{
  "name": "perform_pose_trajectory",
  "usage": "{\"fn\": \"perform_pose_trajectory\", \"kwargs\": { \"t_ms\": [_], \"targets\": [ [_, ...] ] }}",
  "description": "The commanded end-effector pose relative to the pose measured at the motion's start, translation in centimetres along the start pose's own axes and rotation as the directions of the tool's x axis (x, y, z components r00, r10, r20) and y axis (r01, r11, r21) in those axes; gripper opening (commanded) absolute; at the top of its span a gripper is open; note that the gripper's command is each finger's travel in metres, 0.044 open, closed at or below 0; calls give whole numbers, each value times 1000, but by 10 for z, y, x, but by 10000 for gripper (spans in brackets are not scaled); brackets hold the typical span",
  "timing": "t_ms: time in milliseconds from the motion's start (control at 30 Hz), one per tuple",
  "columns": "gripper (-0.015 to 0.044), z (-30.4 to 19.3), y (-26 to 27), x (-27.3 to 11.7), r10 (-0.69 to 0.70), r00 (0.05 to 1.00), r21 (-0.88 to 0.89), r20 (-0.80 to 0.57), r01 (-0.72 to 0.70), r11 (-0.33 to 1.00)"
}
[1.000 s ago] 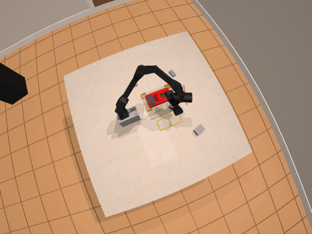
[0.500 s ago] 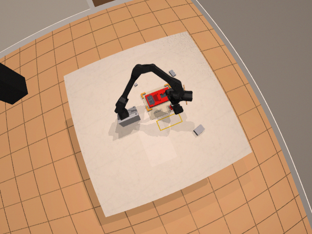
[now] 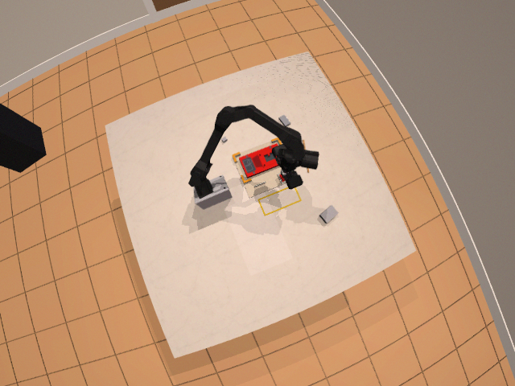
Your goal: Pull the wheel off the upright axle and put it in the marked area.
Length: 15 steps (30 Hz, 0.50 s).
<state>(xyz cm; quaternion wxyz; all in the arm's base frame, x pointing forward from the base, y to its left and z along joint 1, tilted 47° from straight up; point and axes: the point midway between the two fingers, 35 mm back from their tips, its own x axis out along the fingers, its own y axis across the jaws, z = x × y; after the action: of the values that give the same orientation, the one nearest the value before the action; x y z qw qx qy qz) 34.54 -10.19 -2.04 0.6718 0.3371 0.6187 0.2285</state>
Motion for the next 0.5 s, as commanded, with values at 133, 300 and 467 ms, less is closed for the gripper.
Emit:
{"fn": "perform_pose_trajectory", "kwargs": {
  "t_ms": [133, 300, 467],
  "targets": [
    [0, -23, -45, -5, -13, 1000, 6, 0, 13, 1000],
    [0, -40, -72, -7, -16, 1000, 2, 1, 16, 1000],
    [0, -54, -90, -9, -15, 1000, -1, 2, 15, 1000]
  ]
}}
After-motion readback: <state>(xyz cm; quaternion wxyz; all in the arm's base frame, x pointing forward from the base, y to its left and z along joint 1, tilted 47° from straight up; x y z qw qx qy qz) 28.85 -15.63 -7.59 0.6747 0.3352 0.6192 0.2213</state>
